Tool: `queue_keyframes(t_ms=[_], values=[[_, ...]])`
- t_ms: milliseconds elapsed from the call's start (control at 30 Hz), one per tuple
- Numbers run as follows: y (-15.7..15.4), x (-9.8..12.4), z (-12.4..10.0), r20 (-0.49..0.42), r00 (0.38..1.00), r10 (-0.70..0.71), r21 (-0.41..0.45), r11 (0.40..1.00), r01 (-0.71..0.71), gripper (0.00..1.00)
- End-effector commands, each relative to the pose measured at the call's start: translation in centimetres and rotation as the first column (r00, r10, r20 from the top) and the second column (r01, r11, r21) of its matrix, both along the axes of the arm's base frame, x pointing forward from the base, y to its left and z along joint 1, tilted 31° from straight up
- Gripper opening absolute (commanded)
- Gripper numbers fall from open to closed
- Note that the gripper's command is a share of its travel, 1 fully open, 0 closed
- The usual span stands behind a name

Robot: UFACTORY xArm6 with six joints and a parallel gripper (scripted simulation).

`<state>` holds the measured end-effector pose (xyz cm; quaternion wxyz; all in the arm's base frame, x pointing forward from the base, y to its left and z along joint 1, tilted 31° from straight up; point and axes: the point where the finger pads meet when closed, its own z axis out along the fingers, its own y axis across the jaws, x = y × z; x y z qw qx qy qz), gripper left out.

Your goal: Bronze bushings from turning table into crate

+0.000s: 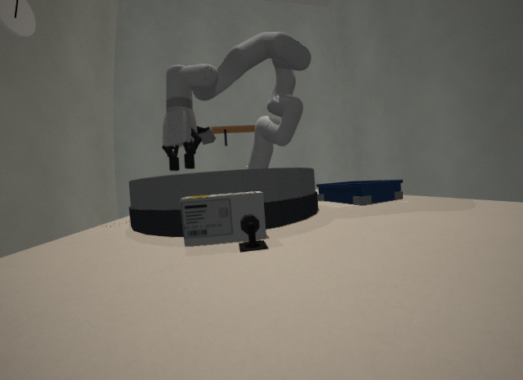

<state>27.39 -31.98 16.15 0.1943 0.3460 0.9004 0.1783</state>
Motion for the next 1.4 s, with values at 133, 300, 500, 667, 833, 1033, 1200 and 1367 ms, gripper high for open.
queue_keyframes(t_ms=[133, 300, 500, 667, 833, 1033, 1200, 1367], values=[[0.7, 2.0, -3.2, 0.004, 1.000, 0.004, 0.004, 1.000, -0.004, 0.62], [0.9, 2.4, -3.9, 0.004, 1.000, 0.004, 0.004, 1.000, -0.004, 0.62], [0.9, 2.4, -3.9, 0.004, 1.000, 0.004, 0.004, 1.000, -0.004, 0.62], [0.9, 2.4, -3.9, 0.004, 1.000, 0.004, 0.004, 1.000, -0.004, 0.62], [0.9, 2.4, -3.9, 0.004, 1.000, 0.004, 0.004, 1.000, -0.004, 0.62], [0.9, 2.4, -3.9, 0.004, 1.000, 0.004, 0.004, 1.000, -0.004, 0.62], [0.9, 2.4, -3.9, 0.004, 1.000, 0.004, 0.004, 1.000, -0.004, 0.62], [0.9, 2.4, -3.9, 0.004, 1.000, 0.004, 0.004, 1.000, -0.004, 0.00]])
